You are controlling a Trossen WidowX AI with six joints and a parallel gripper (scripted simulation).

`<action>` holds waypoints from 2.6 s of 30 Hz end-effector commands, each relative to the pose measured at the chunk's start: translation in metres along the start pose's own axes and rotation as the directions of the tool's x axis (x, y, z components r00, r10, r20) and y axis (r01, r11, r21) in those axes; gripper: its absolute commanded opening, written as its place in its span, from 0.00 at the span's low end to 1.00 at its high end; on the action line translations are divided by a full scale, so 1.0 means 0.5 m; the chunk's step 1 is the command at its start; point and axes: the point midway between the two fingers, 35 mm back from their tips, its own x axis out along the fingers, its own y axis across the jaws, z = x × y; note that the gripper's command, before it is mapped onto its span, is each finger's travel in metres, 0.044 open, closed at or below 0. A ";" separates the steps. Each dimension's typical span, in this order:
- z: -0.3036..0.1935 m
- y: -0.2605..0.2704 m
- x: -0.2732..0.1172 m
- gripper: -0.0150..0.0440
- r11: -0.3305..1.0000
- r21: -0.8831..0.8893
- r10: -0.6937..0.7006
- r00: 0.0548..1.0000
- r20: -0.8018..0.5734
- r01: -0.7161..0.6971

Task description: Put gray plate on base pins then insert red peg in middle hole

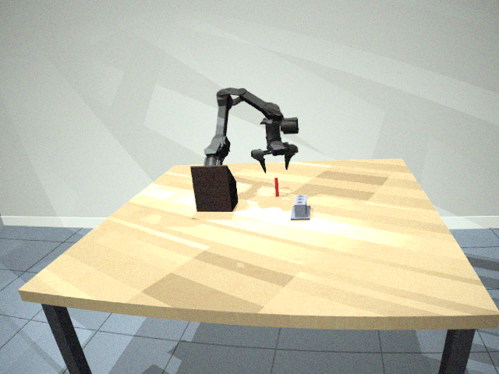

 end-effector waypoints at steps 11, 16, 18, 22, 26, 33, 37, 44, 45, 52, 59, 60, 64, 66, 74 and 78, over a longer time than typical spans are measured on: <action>-0.002 -0.001 0.051 1.00 1.000 0.005 -0.002 1.000 -0.008 0.002; -0.002 0.000 0.067 1.00 1.000 0.005 -0.003 1.000 -0.008 0.003; -0.002 0.000 0.073 1.00 1.000 0.005 -0.003 1.000 -0.008 0.003; -0.002 0.000 0.086 1.00 1.000 0.005 -0.002 1.000 -0.008 0.002; -0.003 -0.001 0.098 1.00 1.000 0.004 -0.002 1.000 -0.009 0.002; -0.004 -0.002 0.120 1.00 1.000 0.004 -0.002 1.000 -0.010 0.002; -0.006 -0.002 0.132 1.00 1.000 0.005 -0.001 1.000 -0.012 0.001; -0.006 -0.003 0.137 0.82 1.000 0.005 0.000 1.000 -0.012 0.000; -0.006 -0.003 0.137 0.78 1.000 0.005 0.000 1.000 -0.012 0.000; -0.006 -0.003 0.137 0.47 1.000 0.005 0.000 1.000 -0.012 0.000; -0.006 -0.003 0.137 0.25 1.000 0.005 0.000 1.000 -0.012 0.000; -0.006 -0.003 0.137 0.25 1.000 0.005 0.000 1.000 -0.012 0.000; -0.006 -0.003 0.137 0.25 1.000 0.005 0.000 1.000 -0.012 0.000; -0.006 -0.003 0.137 0.25 1.000 0.005 0.000 1.000 -0.012 0.000; -0.006 -0.003 0.136 0.25 1.000 0.005 0.000 1.000 -0.012 0.000; -0.003 -0.001 0.123 0.25 1.000 0.005 -0.002 1.000 -0.009 0.002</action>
